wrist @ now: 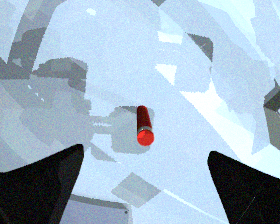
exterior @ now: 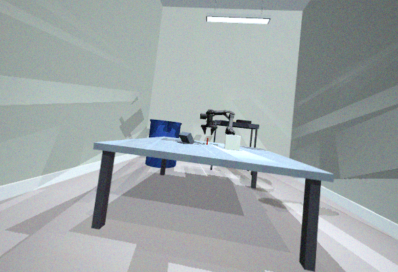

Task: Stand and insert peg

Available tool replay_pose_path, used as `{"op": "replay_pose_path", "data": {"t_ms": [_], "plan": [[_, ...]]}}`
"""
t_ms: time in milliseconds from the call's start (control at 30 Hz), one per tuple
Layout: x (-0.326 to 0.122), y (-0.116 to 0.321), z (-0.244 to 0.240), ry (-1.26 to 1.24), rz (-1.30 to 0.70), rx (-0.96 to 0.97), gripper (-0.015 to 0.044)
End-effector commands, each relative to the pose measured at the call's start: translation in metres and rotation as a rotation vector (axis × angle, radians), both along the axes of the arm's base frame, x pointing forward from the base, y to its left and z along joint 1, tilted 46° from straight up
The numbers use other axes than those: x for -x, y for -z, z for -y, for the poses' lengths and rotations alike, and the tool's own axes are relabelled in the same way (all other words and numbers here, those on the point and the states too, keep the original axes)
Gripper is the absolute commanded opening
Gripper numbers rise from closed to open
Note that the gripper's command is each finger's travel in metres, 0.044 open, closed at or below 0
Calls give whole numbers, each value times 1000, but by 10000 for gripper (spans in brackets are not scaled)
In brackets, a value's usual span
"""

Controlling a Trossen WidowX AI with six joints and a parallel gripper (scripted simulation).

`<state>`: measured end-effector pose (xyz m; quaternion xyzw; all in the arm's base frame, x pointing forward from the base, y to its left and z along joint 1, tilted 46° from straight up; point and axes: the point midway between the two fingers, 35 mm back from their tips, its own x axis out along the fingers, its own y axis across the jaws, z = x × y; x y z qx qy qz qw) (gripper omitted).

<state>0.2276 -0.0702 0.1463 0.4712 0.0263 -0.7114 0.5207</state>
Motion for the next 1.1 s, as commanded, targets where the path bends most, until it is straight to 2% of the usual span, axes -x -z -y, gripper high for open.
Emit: {"op": "replay_pose_path", "data": {"t_ms": [0,500,1067], "plan": [[0,0,1,81,85,4,440],[0,2,3,336,347,10,440],[-1,12,12,339,350,7,440]]}}
